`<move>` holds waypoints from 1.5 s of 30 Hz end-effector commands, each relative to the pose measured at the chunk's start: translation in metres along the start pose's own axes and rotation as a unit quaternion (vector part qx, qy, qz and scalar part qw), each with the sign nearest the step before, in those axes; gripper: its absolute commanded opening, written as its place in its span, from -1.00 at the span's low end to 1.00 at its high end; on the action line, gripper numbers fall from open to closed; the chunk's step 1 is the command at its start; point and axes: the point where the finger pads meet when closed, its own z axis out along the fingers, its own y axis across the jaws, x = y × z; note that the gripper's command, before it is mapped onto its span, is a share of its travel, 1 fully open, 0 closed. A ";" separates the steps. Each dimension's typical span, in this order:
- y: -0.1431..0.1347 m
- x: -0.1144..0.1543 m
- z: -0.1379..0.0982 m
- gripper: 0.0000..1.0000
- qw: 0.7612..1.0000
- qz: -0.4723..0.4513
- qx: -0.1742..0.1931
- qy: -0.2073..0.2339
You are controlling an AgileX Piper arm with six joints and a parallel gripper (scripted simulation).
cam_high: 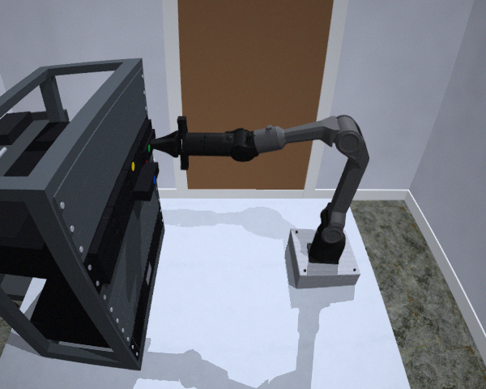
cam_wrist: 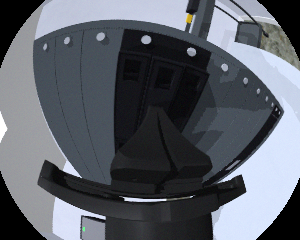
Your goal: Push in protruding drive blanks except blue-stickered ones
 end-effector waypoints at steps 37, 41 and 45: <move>-0.005 0.001 0.009 -1.00 1.000 0.000 0.003 0.001; -0.005 0.001 0.009 -1.00 1.000 0.000 0.003 0.001; -0.005 0.001 0.009 -1.00 1.000 0.000 0.003 0.001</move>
